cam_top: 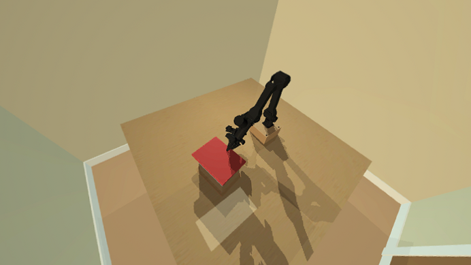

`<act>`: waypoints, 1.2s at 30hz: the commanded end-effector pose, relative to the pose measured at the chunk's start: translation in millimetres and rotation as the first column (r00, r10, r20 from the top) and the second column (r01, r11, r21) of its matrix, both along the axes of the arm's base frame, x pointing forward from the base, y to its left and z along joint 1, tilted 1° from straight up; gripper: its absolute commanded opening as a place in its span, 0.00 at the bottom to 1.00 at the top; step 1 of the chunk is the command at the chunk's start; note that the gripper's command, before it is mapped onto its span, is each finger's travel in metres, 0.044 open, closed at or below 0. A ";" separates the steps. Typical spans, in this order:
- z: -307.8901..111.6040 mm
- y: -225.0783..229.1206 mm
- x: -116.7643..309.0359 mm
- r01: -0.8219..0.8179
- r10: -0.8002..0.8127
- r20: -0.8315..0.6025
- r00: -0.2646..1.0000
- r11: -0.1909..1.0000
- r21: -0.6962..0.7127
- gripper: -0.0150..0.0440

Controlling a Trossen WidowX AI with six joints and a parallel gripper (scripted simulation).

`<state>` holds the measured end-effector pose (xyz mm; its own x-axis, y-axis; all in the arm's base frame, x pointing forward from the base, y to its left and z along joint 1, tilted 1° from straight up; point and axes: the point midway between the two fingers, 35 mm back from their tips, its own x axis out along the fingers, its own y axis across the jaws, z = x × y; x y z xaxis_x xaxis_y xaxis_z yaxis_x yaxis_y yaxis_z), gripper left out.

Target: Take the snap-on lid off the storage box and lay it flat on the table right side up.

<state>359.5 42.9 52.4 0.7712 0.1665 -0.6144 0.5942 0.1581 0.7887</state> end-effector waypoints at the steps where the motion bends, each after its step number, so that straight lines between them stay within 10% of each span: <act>1: 0.0 0.0 -0.2 0.000 0.000 0.000 1.000 1.000 0.000 0.25; 36: 7.0 -0.1 -1.8 0.000 0.000 0.000 1.000 1.000 0.000 0.25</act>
<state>358.0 42.8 56.6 0.7684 0.1662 -0.6180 0.5978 0.1584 0.7858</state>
